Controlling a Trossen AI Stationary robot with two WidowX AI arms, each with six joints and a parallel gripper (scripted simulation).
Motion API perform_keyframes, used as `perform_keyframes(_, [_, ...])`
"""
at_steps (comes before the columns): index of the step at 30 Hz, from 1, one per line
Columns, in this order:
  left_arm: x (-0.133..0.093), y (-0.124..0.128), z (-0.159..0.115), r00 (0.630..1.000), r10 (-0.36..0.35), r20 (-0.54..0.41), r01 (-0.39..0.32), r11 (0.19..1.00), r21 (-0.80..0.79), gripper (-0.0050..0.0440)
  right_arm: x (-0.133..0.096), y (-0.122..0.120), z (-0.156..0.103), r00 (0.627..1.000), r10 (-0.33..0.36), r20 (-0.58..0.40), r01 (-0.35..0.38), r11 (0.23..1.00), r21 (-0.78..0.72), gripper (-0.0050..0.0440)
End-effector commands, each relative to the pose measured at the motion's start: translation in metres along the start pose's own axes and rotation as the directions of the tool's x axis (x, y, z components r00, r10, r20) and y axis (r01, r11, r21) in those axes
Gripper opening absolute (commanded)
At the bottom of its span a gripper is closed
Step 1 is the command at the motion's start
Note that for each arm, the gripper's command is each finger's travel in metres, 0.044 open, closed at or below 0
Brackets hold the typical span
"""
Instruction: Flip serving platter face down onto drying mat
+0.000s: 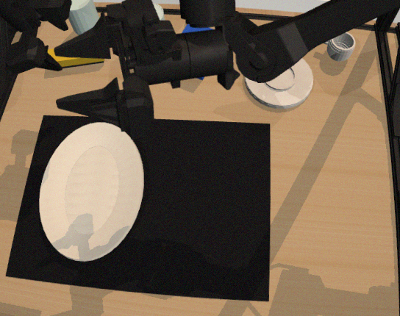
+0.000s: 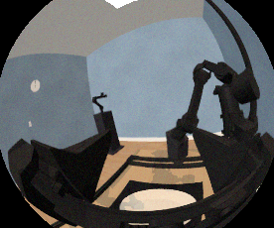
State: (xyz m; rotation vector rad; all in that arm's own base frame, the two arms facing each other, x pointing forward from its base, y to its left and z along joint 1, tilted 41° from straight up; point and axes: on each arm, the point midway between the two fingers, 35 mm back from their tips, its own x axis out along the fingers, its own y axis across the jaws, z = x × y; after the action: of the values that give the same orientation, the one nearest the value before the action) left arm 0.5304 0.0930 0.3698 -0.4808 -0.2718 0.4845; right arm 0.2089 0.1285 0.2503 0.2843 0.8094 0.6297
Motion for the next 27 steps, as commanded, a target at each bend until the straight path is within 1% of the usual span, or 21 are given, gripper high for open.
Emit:
perform_keyframes(1, [0.000,0.000,0.000,1.000,0.000,0.000,0.000,1.000,0.000,0.0440,0.000,0.000,0.000,1.000,0.000,0.000,0.000,1.000,0.000,0.0440])
perform_keyframes(17, [0.000,0.000,0.000,1.000,0.000,0.000,0.000,1.000,0.000,0.0440,0.000,0.000,0.000,1.000,0.000,0.000,0.000,1.000,0.000,0.0440])
perform_keyframes(18, [-0.003,-0.002,-0.001,1.000,-0.005,-0.007,0.005,1.000,-0.002,0.0440,0.001,0.000,0.000,1.000,-0.003,0.002,0.003,1.000,0.001,0.0440])
perform_keyframes(19, [-0.011,-0.009,-0.004,0.999,-0.020,-0.029,0.020,1.000,-0.006,0.0440,0.003,-0.002,0.001,1.000,-0.013,0.010,0.013,1.000,0.005,0.0440])
perform_keyframes(20, [-0.026,-0.019,-0.010,0.997,-0.046,-0.066,0.045,0.999,-0.014,0.0440,0.007,-0.003,0.003,0.999,-0.030,0.023,0.029,0.999,0.012,0.0440])
perform_keyframes(22, [-0.064,-0.040,-0.023,0.982,-0.108,-0.156,0.104,0.994,-0.036,0.0440,0.017,-0.007,0.007,0.996,-0.068,0.060,0.066,0.997,0.033,0.0440])
perform_keyframes(25, [-0.103,-0.055,-0.036,0.955,-0.167,-0.243,0.157,0.986,-0.060,0.0440,0.027,-0.011,0.011,0.989,-0.107,0.106,0.101,0.993,0.061,0.0440])
perform_keyframes(27, [-0.133,-0.063,-0.045,0.929,-0.208,-0.305,0.193,0.978,-0.079,0.0440,0.033,-0.012,0.014,0.982,-0.128,0.137,0.118,0.990,0.082,0.0440])
